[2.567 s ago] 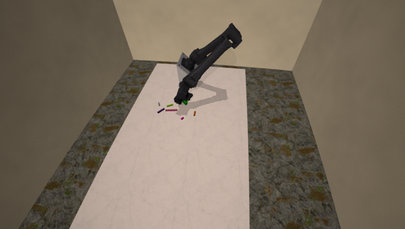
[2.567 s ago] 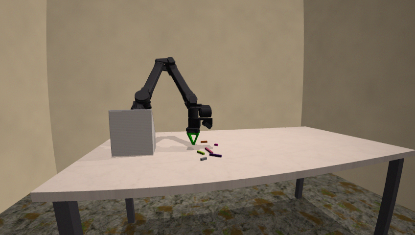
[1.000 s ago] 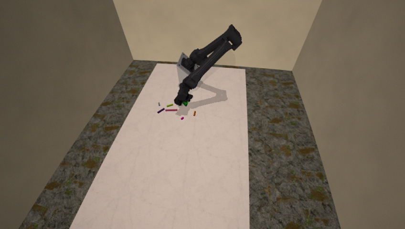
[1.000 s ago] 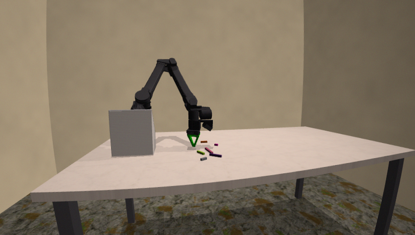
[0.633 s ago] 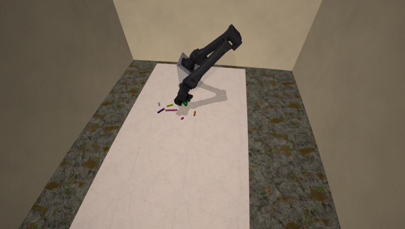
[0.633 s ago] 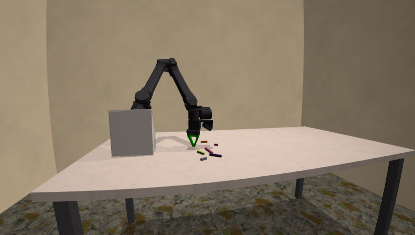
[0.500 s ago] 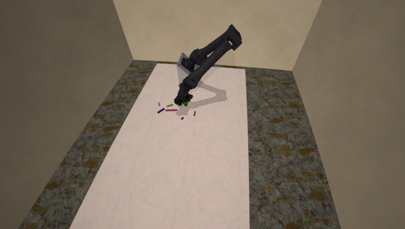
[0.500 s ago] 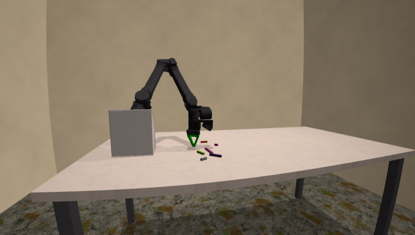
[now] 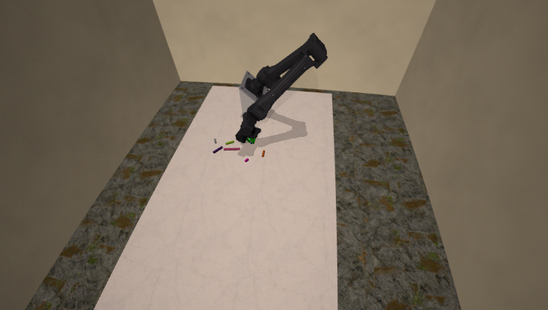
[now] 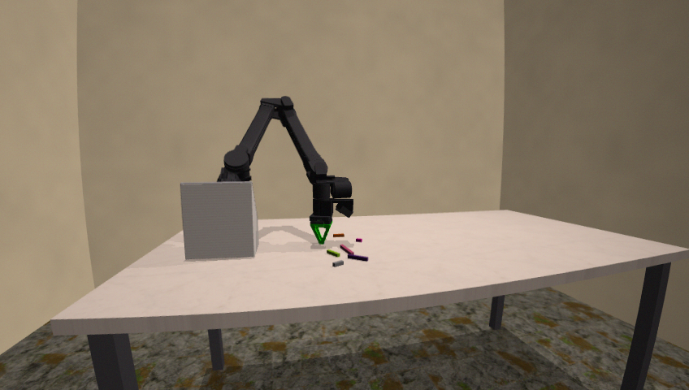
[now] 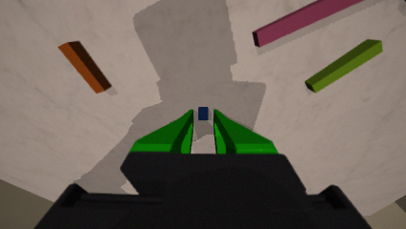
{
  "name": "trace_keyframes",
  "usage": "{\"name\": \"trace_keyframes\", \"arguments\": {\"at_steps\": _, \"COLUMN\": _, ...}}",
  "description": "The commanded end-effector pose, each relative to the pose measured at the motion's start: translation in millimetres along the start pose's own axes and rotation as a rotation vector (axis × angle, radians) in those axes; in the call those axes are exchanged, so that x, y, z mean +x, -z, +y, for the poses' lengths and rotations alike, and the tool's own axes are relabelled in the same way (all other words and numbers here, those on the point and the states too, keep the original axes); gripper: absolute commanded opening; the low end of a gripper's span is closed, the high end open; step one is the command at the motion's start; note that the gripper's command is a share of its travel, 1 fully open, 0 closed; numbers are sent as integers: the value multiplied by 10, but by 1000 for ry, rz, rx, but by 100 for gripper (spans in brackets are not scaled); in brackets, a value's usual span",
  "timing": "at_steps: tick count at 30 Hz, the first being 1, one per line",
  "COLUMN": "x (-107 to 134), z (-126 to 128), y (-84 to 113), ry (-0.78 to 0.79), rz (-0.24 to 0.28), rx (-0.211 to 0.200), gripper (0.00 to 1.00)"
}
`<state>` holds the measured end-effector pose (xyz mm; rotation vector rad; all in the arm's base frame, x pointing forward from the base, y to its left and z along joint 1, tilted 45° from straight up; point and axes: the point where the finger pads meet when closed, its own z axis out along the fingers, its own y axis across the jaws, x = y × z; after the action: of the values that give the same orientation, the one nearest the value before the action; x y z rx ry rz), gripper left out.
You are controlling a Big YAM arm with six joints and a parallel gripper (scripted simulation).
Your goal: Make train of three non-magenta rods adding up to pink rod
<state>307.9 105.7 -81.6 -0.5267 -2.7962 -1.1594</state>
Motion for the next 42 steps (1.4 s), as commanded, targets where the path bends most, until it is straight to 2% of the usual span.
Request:
{"name": "trace_keyframes", "arguments": {"at_steps": 1, "x": -7, "z": 7, "y": -3, "ry": 0, "rz": -3, "rx": -2, "gripper": 23}}
{"name": "trace_keyframes", "arguments": {"at_steps": 11, "x": -10, "z": 7, "y": 12, "ry": -1, "rz": -4, "rx": -2, "gripper": 23}}
{"name": "trace_keyframes", "arguments": {"at_steps": 18, "x": -150, "z": 56, "y": 254, "ry": 15, "rz": -36, "rx": -12, "gripper": 23}}
{"name": "trace_keyframes", "arguments": {"at_steps": 25, "x": -172, "z": 58, "y": 629, "ry": 20, "rz": -42, "rx": -8, "gripper": 23}}
{"name": "trace_keyframes", "arguments": {"at_steps": 27, "x": -172, "z": 58, "y": 629, "ry": 20, "rz": -42, "rx": -8, "gripper": 23}}
{"name": "trace_keyframes", "arguments": {"at_steps": 34, "x": -186, "z": 57, "y": 969, "ry": 24, "rz": -46, "rx": -3, "gripper": 23}}
{"name": "trace_keyframes", "arguments": {"at_steps": 37, "x": -187, "z": 59, "y": 1036, "ry": 24, "rz": -47, "rx": -3, "gripper": 23}}
{"name": "trace_keyframes", "arguments": {"at_steps": 39, "x": -136, "z": 50, "y": 945, "ry": 23, "rz": -12, "rx": 2, "gripper": 23}}
{"name": "trace_keyframes", "arguments": {"at_steps": 41, "x": -130, "z": 65, "y": 938, "ry": 28, "rz": -9, "rx": 2, "gripper": 23}}
{"name": "trace_keyframes", "arguments": {"at_steps": 42, "x": -144, "z": 47, "y": 963, "ry": 22, "rz": -17, "rx": 0, "gripper": 100}}
